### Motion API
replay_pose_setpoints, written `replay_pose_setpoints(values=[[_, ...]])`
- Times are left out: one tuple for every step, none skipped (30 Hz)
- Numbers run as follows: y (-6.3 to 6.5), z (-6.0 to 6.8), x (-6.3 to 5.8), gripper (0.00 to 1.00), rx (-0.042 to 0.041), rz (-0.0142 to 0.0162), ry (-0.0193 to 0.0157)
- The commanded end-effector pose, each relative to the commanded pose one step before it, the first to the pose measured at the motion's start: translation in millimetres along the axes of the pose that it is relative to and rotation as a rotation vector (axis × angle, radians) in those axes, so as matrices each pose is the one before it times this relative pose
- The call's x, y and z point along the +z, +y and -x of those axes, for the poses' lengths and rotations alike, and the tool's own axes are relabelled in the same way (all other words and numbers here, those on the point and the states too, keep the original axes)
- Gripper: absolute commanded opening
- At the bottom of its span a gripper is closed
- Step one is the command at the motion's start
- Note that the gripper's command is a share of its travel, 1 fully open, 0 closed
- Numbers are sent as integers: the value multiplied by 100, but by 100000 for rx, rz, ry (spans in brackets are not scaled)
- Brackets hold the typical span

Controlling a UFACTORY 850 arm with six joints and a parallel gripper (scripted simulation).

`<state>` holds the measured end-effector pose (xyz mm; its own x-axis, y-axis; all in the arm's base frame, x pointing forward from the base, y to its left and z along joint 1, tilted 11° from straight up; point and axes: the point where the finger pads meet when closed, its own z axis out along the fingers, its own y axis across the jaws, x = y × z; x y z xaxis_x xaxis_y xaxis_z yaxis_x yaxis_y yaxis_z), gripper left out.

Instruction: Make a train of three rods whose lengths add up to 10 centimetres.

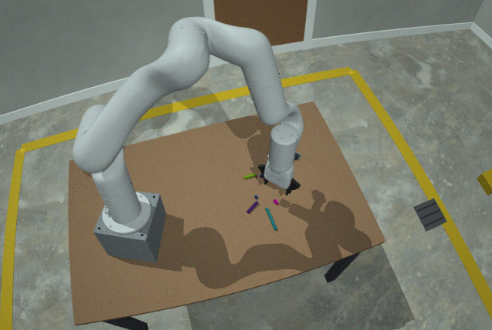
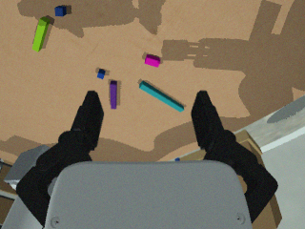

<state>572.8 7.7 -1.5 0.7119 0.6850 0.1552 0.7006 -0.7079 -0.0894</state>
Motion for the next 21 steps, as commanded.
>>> replay_pose_setpoints(values=[[-290, -793, 54, 100, -16694, 204, 1485], [-53, -164, 29, 100, -3424, 0, -5], [-47, -165, 29, 100, -3405, 0, -5], [-42, -167, 29, 100, -3412, 0, -5], [-37, -168, 29, 100, -3406, 0, -4], [-32, -168, 29, 100, -3396, 0, -4], [-27, -169, 28, 100, -3384, -1, -4], [-22, -169, 28, 100, -3375, -1, -4], [0, 0, 0, 100, 0, 0, 0], [0, 0, 0, 100, 0, 0, 0], [-42, -423, 71, 100, -8393, -2, -9], [-4, -203, 34, 100, -3996, -1, -4], [2, -105, 17, 100, -2068, -1, -2], [5, -138, 23, 100, -2723, -1, -3], [10, -170, 28, 100, -3354, -1, -3], [16, -179, 30, 100, -3539, -1, -3], [21, -173, 29, 100, -3420, -1, -3], [26, -167, 28, 100, -3316, -1, -3], [31, -166, 28, 100, -3301, -1, -2], [36, -166, 28, 100, -3319, -1, -2], [41, -165, 28, 100, -3325, -1, -2]])
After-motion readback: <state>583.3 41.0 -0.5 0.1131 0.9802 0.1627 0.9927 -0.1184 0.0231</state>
